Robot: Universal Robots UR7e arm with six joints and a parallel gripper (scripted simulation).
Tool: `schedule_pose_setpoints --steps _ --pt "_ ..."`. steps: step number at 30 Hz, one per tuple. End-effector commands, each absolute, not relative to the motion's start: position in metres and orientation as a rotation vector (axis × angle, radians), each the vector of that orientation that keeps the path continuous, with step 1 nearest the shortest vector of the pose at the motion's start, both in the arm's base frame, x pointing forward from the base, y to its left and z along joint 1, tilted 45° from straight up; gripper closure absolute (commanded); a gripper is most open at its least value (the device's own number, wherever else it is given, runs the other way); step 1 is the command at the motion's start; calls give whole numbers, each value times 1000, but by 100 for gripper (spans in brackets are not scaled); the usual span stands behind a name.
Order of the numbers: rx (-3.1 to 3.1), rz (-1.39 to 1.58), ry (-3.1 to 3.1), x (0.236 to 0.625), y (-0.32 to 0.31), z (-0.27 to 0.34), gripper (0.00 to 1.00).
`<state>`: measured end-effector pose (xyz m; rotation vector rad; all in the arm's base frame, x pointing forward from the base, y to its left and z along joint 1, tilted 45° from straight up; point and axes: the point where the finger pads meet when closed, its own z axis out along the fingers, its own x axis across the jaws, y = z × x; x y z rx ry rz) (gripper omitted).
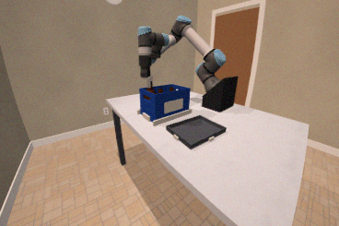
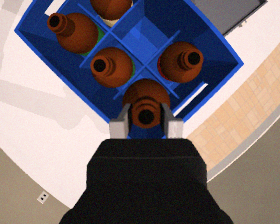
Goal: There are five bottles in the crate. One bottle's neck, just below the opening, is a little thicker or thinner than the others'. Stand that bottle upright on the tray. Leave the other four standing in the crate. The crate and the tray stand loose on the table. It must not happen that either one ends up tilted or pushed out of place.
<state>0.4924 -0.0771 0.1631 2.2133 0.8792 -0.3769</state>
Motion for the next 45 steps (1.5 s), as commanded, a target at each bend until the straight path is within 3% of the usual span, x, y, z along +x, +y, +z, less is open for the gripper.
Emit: schedule_pose_setpoints --steps 1,45 --pt "2211 -369 877 494 -73 169 100" --pt "2212 -373 877 495 -51 192 100"
